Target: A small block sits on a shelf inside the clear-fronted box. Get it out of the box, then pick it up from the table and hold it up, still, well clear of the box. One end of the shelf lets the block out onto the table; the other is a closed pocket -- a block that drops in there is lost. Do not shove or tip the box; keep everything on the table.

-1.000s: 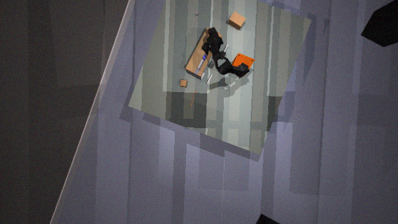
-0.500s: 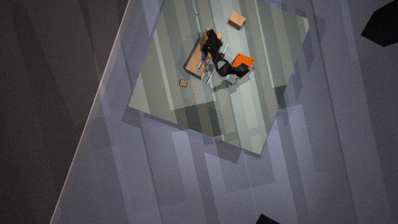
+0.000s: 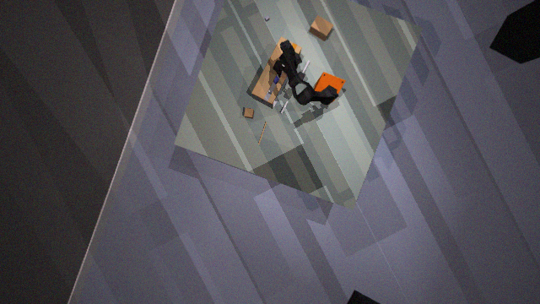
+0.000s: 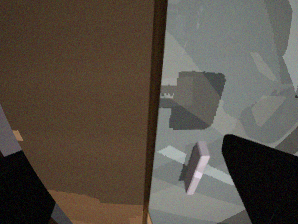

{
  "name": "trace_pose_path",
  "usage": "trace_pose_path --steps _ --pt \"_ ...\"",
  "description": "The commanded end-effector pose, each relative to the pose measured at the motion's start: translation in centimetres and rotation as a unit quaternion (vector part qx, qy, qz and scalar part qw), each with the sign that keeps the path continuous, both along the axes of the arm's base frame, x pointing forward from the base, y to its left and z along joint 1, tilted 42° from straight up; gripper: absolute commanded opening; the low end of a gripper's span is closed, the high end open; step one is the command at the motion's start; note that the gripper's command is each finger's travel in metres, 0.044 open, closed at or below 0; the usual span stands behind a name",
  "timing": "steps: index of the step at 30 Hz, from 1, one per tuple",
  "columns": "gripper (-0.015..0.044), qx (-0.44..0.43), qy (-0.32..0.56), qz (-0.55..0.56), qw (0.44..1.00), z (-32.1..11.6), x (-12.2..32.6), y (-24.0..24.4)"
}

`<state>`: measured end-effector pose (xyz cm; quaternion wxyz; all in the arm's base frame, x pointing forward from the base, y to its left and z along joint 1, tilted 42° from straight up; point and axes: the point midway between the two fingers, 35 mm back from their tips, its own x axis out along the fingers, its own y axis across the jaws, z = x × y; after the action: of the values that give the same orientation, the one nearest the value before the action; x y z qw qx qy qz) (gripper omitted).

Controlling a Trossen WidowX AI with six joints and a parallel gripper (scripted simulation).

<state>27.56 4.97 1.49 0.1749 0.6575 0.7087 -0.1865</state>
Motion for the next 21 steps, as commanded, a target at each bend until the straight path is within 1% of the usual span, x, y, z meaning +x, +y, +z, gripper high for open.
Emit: trace_pose_path --steps 1,21 --pt "0.04 0.0 0.004 0.003 1.0 -0.3 -0.2 -0.1" --pt "0.04 0.001 0.004 0.003 1.0 0.8 -0.2 1.2"
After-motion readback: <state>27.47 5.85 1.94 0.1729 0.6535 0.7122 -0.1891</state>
